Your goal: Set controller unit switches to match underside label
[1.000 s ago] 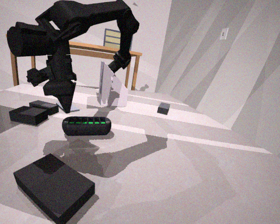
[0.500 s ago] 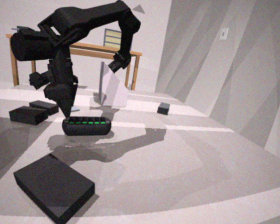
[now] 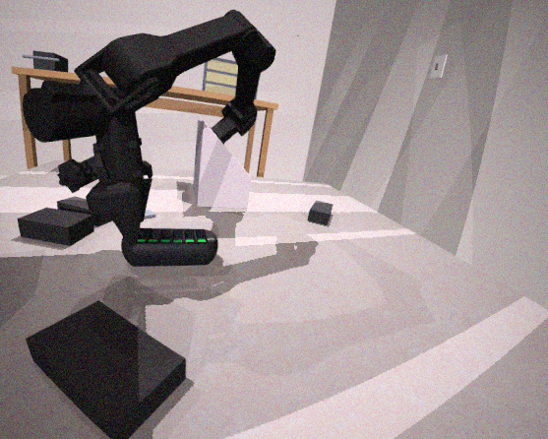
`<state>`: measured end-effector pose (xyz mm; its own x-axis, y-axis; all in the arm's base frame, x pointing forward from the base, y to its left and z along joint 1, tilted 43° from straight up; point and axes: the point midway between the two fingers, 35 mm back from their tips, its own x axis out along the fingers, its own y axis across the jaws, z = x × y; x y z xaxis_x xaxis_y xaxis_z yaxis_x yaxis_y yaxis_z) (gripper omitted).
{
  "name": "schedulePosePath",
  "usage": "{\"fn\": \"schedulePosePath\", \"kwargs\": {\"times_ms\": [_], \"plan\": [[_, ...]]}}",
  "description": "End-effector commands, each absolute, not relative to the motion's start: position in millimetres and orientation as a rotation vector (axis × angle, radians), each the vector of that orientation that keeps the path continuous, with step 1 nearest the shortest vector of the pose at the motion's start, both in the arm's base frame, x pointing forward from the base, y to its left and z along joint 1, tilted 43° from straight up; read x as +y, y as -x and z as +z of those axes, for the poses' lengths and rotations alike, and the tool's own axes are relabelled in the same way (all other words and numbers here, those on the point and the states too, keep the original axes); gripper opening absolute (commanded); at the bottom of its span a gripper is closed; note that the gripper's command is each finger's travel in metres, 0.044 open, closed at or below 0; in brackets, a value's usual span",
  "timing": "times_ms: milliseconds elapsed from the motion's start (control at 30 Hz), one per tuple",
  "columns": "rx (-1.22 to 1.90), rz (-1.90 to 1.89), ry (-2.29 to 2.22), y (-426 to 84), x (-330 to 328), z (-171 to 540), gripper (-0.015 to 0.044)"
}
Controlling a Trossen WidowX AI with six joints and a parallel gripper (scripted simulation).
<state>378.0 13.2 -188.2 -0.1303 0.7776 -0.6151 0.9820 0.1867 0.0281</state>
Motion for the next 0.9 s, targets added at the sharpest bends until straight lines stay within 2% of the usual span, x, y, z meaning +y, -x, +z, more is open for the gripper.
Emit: {"fn": "schedulePosePath", "kwargs": {"times_ms": [0,367,500,867], "plan": [[1.972,-0.538,-1.653,-376,18,-193,0.044],[1.973,-0.537,-1.655,-373,29,-204,0.044],[1.973,-0.537,-1.655,-373,29,-204,0.0335],[1.973,-0.537,-1.655,-373,29,-204,0.0325]]}}
